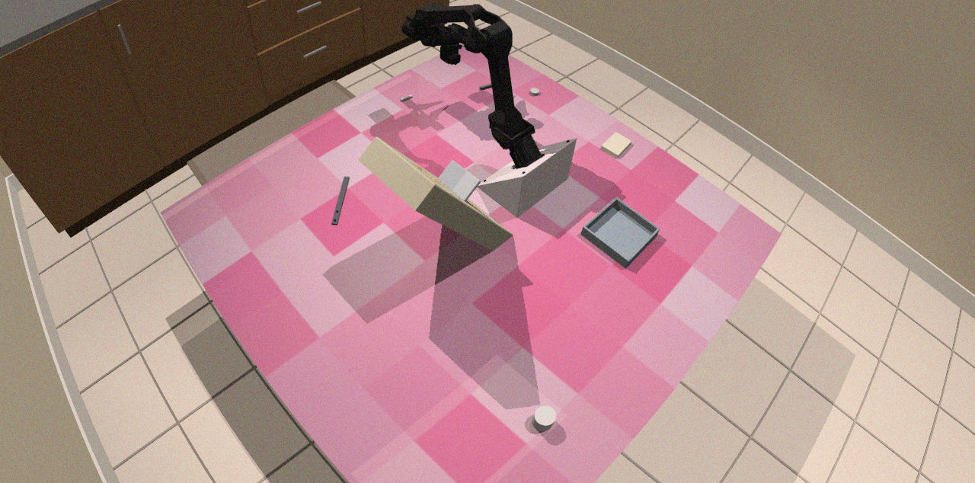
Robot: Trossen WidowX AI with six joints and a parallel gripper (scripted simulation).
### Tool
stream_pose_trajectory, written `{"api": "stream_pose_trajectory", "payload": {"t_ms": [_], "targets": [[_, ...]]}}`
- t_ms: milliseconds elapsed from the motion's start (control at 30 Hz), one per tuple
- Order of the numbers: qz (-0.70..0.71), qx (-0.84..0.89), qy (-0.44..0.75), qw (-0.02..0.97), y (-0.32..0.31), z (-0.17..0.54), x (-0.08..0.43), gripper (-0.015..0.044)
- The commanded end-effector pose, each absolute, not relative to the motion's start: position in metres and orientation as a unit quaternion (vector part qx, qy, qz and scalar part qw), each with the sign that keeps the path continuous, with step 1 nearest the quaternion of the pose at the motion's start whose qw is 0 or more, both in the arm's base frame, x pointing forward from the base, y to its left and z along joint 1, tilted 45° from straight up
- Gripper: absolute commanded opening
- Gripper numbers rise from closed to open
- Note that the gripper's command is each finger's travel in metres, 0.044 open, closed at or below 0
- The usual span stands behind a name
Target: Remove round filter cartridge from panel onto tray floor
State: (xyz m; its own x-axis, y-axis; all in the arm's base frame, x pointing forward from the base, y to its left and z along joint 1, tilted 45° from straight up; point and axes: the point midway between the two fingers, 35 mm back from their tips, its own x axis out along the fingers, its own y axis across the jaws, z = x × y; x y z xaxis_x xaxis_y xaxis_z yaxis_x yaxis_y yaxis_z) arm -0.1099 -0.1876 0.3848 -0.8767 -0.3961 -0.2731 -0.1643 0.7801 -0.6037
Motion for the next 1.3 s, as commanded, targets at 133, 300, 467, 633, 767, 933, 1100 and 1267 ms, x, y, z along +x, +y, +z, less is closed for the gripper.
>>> {"api": "stream_pose_trajectory", "payload": {"t_ms": [133, 300, 467, 633, 767, 933, 1100, 1267], "targets": [[-0.306, -0.288, 0.865, 0.273, -0.234, 0.367, -0.027, 0.0117], [-0.303, -0.374, 0.812, 0.330, -0.244, 0.354, 0.041, 0.0117], [-0.289, -0.449, 0.751, 0.389, -0.235, 0.341, 0.111, 0.0117], [-0.265, -0.513, 0.684, 0.446, -0.206, 0.327, 0.177, 0.0117], [-0.239, -0.556, 0.626, 0.492, -0.170, 0.315, 0.223, 0.0117], [-0.207, -0.588, 0.569, 0.537, -0.127, 0.305, 0.259, 0.0117], [-0.167, -0.613, 0.511, 0.578, -0.076, 0.293, 0.285, 0.0117], [-0.102, -0.645, 0.439, 0.618, -0.001, 0.272, 0.303, 0.0117]]}}
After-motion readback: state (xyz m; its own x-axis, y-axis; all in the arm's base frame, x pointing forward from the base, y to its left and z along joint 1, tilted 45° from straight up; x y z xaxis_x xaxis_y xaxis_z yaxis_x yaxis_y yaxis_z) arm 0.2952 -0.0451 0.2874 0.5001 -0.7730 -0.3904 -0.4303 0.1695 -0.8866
